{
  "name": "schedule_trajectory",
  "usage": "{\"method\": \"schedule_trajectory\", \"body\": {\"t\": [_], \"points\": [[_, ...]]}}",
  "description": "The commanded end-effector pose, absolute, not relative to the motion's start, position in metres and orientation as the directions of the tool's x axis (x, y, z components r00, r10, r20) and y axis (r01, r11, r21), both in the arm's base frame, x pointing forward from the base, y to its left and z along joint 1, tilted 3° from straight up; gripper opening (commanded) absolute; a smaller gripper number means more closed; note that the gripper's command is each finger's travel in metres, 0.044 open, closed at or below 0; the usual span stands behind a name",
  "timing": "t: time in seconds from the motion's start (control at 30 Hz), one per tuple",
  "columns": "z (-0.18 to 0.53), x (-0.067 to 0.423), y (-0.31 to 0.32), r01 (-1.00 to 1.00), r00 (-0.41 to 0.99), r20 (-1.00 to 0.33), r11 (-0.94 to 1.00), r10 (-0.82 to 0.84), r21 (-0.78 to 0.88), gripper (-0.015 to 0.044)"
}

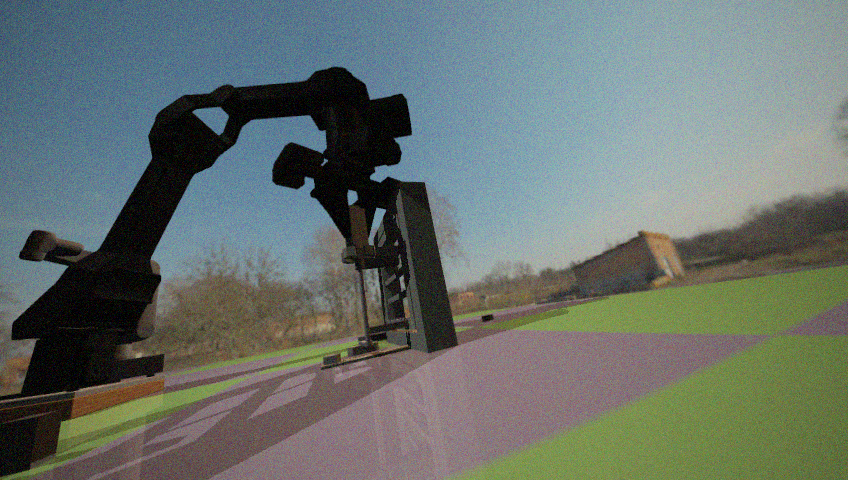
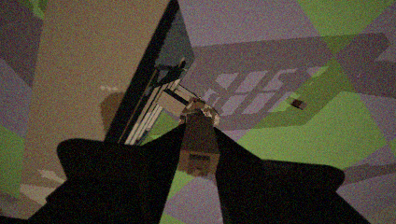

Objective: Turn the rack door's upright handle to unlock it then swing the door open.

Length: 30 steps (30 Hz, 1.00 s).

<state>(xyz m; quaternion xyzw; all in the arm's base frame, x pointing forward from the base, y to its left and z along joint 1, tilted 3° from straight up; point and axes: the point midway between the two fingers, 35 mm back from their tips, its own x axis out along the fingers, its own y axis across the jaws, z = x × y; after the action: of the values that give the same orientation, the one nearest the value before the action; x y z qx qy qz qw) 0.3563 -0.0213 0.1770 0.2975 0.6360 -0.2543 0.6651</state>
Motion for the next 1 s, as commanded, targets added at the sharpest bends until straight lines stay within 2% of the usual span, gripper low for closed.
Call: {"method": "schedule_trajectory", "body": {"t": [0.0, 0.23, 0.43, 0.9, 0.97], "points": [[0.1747, 0.3567, -0.0213, 0.848, 0.056, -0.998, 0.526, 0.042, 0.069, 0.0020], [0.1747, 0.3567, -0.0213, 0.976, 0.056, -0.998, 0.207, 0.042, 0.063, 0.0020], [0.1746, 0.3567, -0.0213, 0.997, 0.056, -0.998, -0.053, 0.042, 0.053, 0.0020], [0.1746, 0.3567, -0.0213, 0.997, 0.056, -0.998, -0.061, 0.042, 0.053, 0.0020], [0.1746, 0.3567, -0.0213, 0.997, 0.056, -0.998, -0.061, 0.042, 0.053, 0.0073]]}}
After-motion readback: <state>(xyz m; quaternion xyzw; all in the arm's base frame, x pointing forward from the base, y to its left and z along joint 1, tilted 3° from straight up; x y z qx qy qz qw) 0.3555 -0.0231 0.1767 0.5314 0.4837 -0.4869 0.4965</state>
